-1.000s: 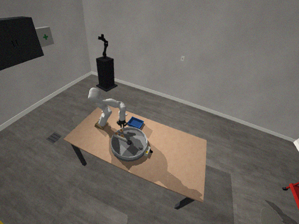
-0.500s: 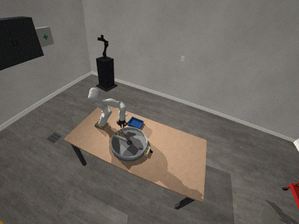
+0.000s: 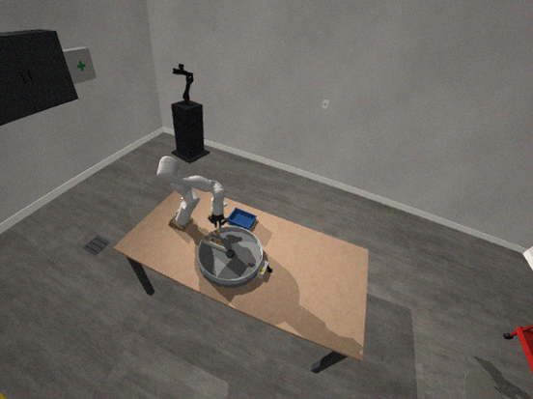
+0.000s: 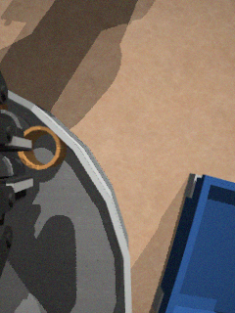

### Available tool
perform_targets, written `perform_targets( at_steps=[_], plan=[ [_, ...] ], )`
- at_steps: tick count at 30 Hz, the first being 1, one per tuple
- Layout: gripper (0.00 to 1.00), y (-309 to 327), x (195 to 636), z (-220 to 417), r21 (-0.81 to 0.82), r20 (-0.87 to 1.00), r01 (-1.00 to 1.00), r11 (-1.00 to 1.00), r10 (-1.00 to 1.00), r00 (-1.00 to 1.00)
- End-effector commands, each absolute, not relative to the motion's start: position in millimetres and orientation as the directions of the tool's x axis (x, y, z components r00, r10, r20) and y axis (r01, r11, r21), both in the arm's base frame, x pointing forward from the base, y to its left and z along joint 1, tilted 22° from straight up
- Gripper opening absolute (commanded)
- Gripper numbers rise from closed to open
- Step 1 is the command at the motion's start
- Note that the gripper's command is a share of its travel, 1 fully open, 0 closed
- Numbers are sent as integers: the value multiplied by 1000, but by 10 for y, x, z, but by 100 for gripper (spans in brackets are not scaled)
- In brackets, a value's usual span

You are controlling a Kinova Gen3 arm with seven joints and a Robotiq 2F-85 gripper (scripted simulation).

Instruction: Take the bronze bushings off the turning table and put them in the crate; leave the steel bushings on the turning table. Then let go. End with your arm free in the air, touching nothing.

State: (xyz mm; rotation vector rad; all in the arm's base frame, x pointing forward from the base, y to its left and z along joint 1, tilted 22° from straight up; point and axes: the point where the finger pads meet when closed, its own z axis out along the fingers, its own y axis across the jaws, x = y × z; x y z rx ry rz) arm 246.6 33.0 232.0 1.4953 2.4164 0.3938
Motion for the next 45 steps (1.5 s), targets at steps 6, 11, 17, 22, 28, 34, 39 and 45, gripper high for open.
perform_targets(
  at_steps=[6, 11, 17, 22, 28, 34, 39, 45],
  plan=[
    [18, 331, 2467, 2322, 368, -87, 825, 430, 899, -430],
    [18, 331, 2467, 2322, 368, -87, 825, 430, 899, -430],
    [18, 344, 2520, 2185, 367, -87, 825, 431, 898, -430],
    [18, 344, 2520, 2185, 367, -87, 825, 431, 898, -430],
    [18, 344, 2520, 2185, 367, -87, 825, 431, 898, -430],
    [18, 358, 2574, 2048, 367, -88, 824, 431, 898, -431],
    [18, 358, 2574, 2048, 367, -88, 824, 431, 898, -431],
    [18, 358, 2574, 2048, 367, -88, 824, 431, 898, -431]
  ],
)
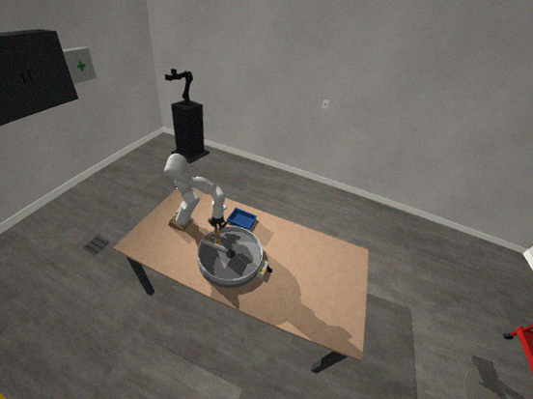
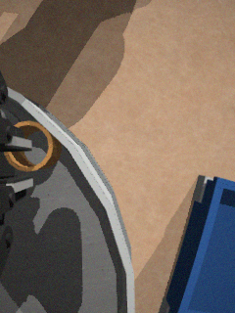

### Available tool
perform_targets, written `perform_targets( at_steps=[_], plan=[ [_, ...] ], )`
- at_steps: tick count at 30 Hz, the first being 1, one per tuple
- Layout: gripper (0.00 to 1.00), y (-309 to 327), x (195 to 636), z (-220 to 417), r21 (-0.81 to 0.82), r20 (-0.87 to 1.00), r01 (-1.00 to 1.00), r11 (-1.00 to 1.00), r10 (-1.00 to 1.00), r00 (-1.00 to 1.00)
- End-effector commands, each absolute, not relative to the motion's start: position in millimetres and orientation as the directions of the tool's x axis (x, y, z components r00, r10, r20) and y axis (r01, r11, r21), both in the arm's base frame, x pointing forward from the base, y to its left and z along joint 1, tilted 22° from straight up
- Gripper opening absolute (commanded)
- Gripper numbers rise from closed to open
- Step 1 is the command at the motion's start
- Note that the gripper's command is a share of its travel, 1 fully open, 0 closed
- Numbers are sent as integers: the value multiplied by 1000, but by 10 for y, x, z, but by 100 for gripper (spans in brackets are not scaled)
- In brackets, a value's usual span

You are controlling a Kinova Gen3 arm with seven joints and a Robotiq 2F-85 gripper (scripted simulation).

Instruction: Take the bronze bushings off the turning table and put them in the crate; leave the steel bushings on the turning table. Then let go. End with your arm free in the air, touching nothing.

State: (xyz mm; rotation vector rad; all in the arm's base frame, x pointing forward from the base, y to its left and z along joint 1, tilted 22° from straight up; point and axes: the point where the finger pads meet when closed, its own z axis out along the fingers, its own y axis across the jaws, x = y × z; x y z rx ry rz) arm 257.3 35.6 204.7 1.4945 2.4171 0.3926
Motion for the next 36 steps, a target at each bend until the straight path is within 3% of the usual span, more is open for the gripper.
perform_targets(
  at_steps=[1, 36],
  plan=[
    [18, 360, 2585, 2021, 367, -87, 825, 431, 898, -430],
    [18, 377, 2658, 1833, 366, -88, 825, 431, 898, -431]
  ],
)
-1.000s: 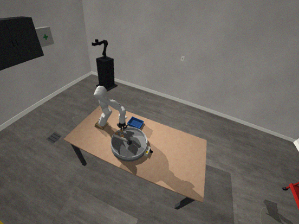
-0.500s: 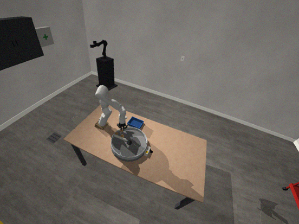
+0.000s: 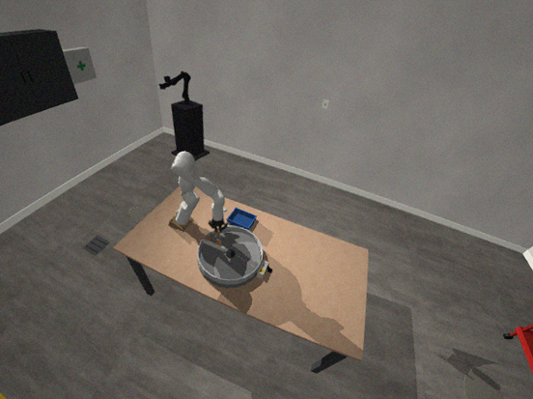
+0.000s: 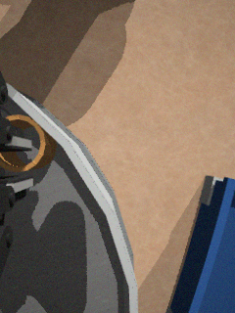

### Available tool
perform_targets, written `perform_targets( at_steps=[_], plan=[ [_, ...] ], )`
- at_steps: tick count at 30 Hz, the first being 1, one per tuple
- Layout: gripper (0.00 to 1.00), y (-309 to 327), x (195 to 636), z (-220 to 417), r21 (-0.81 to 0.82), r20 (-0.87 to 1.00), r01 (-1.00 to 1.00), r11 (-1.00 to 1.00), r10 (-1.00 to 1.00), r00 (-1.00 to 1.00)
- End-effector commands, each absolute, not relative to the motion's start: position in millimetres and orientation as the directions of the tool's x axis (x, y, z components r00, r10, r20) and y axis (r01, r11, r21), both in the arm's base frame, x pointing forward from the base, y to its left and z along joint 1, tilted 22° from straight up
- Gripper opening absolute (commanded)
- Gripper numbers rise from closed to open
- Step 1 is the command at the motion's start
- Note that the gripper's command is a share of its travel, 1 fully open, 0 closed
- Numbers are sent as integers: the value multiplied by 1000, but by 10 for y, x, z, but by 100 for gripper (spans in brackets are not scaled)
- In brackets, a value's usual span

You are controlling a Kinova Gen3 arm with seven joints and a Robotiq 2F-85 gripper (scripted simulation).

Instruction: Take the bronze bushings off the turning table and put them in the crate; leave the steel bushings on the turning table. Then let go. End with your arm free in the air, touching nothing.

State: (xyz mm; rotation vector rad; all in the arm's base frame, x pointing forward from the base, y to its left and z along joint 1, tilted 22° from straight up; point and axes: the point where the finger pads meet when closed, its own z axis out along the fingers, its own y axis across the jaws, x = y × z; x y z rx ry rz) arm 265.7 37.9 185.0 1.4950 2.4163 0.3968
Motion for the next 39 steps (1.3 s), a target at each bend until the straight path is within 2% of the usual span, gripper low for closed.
perform_targets(
  at_steps=[1, 32, 33, 39],
  plan=[
    [18, 378, 2662, 1822, 366, -88, 824, 431, 898, -431],
    [18, 386, 2693, 1743, 366, -88, 824, 432, 898, -431],
    [0, 385, 2693, 1744, 366, -88, 825, 431, 898, -431],
    [0, 385, 2693, 1744, 366, -88, 825, 431, 898, -431]
  ],
)
